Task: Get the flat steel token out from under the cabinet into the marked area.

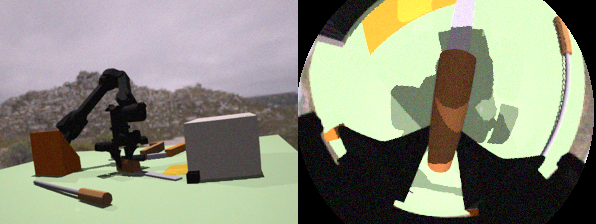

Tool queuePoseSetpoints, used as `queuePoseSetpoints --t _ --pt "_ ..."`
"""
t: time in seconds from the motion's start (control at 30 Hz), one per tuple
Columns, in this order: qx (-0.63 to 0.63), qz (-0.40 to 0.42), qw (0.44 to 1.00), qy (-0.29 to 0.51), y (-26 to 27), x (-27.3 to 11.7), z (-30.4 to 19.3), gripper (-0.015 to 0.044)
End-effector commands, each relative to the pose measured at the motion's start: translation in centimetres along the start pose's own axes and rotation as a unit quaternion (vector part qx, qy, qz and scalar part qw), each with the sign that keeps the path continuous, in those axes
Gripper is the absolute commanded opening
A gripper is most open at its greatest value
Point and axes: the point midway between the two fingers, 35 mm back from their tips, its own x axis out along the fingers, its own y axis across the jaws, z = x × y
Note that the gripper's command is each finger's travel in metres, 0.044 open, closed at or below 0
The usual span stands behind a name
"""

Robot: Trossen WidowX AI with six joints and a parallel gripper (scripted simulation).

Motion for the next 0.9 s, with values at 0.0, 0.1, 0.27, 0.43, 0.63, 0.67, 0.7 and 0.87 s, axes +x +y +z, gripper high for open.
queuePoseSetpoints --t 0.0,0.1,0.27,0.43,0.63,0.67,0.7,0.87 --pt "0.0 0.0 1.0 -0.003 -0.5 -0.1 0.5 0.0" --pt "0.0 0.0 1.0 -0.003 -0.8 -0.1 0.6 0.0" --pt "0.0 0.0 1.0 -0.003 -1.4 -0.2 0.9 0.0" --pt "0.0 -0.001 1.0 -0.003 -2.0 -0.2 1.1 0.0" --pt "0.0 -0.001 1.0 -0.003 -2.6 -0.2 1.4 0.0" --pt "0.0 -0.001 1.0 -0.003 -2.7 -0.2 1.4 0.0" --pt "0.0 -0.001 1.0 -0.003 -2.8 -0.2 1.5 0.0" --pt "0.0 -0.001 1.0 -0.003 -3.4 -0.2 1.7 0.0"
